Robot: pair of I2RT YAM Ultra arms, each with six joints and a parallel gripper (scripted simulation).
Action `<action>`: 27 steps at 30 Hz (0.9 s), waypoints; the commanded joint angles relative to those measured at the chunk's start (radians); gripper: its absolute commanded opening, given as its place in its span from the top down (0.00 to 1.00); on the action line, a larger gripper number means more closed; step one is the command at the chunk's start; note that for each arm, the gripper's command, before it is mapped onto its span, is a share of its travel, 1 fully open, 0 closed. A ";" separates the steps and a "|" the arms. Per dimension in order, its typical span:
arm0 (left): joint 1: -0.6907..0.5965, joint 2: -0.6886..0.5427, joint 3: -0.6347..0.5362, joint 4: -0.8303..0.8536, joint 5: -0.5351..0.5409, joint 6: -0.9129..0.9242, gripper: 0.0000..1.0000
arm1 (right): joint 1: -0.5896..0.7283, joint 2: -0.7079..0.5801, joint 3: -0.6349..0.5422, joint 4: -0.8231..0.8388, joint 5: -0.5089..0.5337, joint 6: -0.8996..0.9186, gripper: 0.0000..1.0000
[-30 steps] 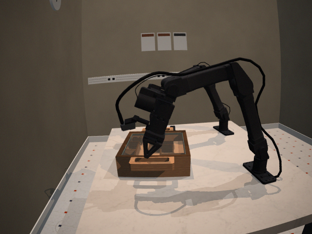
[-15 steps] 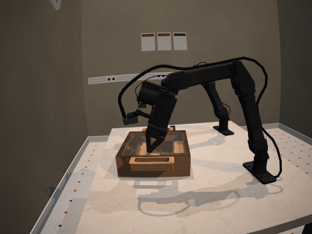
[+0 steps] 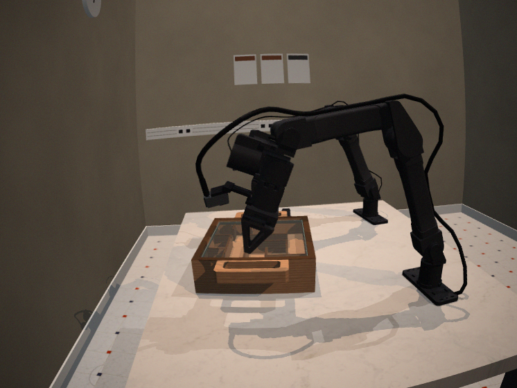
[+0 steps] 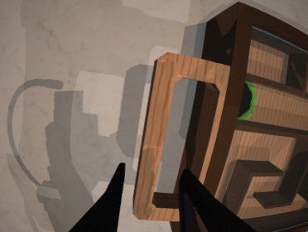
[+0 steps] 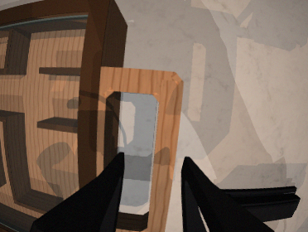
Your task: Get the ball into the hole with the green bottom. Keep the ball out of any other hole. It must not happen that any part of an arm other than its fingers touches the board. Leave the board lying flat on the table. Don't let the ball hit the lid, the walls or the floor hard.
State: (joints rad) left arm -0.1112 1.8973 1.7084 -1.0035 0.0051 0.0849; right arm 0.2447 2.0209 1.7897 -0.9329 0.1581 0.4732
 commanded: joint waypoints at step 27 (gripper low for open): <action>0.012 -0.068 -0.036 0.086 -0.006 -0.014 0.61 | -0.013 -0.118 0.011 -0.024 -0.007 -0.030 0.61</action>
State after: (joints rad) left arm -0.1074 1.8725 1.6878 -0.9745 0.0048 0.0826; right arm 0.2451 1.9572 1.8256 -1.0092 0.1623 0.4713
